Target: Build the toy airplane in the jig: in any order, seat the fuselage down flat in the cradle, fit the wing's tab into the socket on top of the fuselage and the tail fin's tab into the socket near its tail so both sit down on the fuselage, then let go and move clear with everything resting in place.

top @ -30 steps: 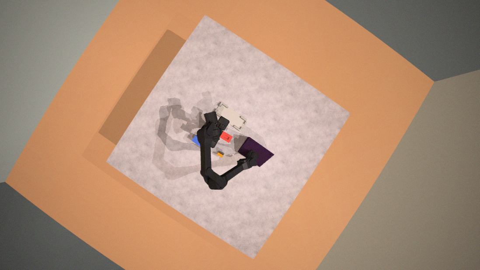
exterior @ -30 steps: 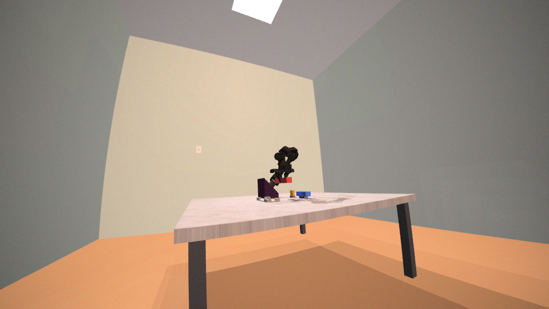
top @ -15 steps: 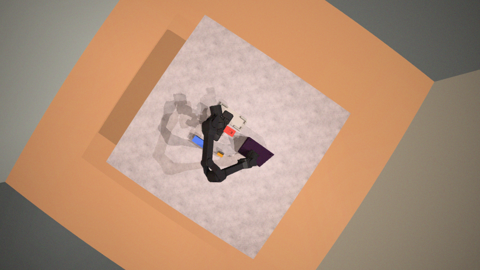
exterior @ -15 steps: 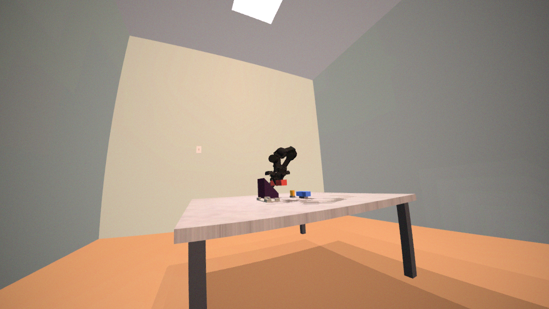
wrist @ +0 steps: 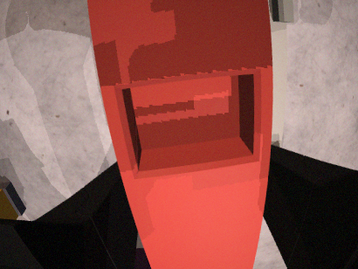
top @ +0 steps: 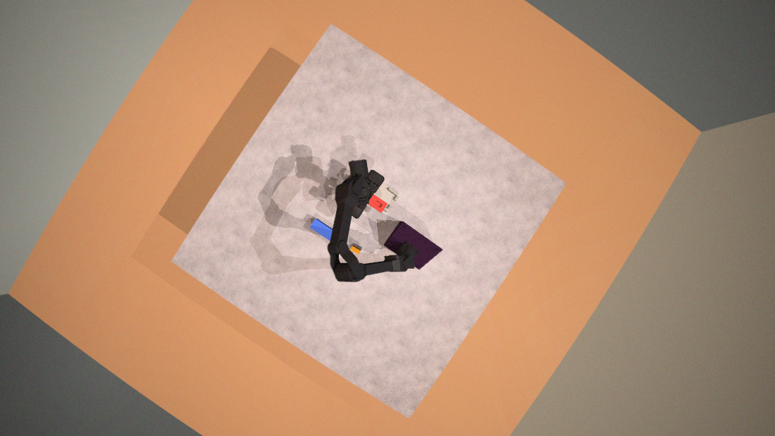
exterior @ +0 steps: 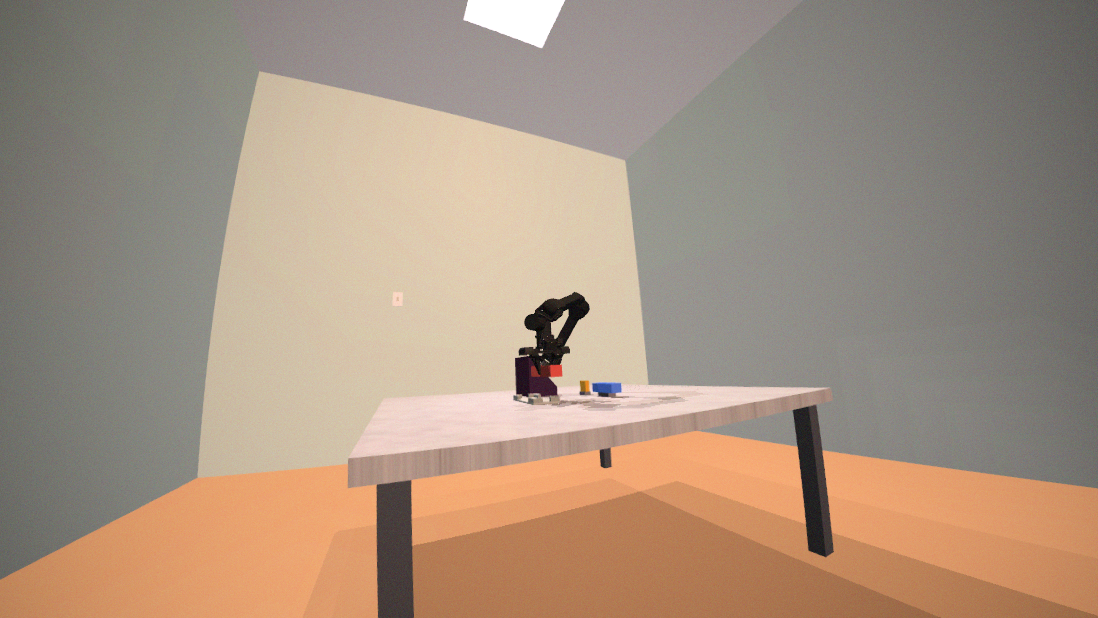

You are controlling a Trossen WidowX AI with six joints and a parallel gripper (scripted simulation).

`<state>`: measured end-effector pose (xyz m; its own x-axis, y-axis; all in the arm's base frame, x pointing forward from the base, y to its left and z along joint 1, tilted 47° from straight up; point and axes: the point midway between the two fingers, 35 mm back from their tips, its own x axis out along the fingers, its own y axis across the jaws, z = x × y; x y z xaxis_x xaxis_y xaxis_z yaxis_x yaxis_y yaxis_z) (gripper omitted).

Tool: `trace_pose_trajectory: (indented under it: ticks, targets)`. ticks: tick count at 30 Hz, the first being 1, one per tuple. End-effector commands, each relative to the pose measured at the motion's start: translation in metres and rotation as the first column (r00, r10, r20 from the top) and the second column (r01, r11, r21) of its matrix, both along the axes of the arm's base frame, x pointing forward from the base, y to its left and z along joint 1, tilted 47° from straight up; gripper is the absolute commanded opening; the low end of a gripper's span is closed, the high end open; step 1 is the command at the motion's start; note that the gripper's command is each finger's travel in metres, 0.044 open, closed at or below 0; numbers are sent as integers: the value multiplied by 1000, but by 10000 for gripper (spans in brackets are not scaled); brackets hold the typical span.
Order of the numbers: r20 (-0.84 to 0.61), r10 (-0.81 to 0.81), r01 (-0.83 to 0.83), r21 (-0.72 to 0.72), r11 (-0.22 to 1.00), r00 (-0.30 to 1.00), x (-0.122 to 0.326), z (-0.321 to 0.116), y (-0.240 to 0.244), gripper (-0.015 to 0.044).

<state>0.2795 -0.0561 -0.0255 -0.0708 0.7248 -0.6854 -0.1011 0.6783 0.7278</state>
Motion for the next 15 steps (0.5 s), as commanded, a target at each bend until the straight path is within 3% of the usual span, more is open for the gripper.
trace_pose_trajectory:
  ticks: [1,15]
  targets:
    - [4,-6,6,-8,1000,1000,1,-14,-8,0]
    - [-10,-26,26,-12,1000,1000,-5,-56,-21,0]
